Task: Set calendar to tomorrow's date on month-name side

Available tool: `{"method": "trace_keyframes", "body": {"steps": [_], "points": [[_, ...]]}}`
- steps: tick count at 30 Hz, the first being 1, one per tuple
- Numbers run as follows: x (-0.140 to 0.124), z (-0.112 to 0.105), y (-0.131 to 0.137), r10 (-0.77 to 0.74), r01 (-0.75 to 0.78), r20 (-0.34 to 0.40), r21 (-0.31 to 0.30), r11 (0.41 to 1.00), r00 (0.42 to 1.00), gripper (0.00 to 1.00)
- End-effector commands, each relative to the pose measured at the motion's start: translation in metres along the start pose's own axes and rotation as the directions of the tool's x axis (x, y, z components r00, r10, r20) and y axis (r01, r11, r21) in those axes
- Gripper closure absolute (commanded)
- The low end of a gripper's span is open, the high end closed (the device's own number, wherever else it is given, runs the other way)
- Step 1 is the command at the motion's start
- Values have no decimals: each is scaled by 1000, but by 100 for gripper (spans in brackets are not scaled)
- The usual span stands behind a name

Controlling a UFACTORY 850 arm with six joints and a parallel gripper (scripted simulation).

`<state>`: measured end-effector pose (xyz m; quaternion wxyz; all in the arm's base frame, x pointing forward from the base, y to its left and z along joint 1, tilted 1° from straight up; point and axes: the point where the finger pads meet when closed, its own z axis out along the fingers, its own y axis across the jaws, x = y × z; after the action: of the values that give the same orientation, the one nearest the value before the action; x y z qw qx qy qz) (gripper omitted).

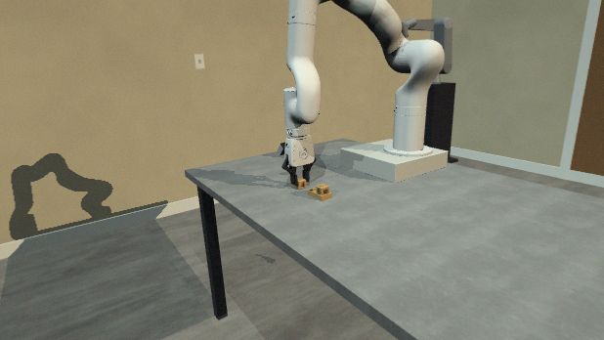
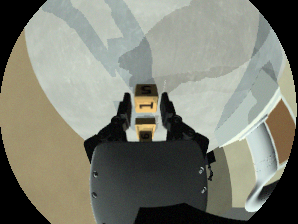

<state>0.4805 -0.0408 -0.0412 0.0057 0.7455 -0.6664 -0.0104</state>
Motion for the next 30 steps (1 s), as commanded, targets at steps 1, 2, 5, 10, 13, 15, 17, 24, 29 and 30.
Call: {"method": "trace_keyframes", "body": {"steps": [1,2,5,10,13,15,17,24,29,30], "points": [[0,4,-1,0,0,0,2,1000,1000,51],[0,5,-1,0,0,0,2,1000,1000,51],[0,7,-1,0,0,0,2,1000,1000,51],[0,8,-1,0,0,0,2,1000,1000,51],[0,8,-1,0,0,0,2,1000,1000,51],[0,8,-1,0,0,0,2,1000,1000,51],[0,8,-1,0,0,0,2,1000,1000,51],[0,8,-1,0,0,0,2,1000,1000,51],[0,8,-1,0,0,0,2,1000,1000,51],[0,8,-1,0,0,0,2,1000,1000,51]]}}
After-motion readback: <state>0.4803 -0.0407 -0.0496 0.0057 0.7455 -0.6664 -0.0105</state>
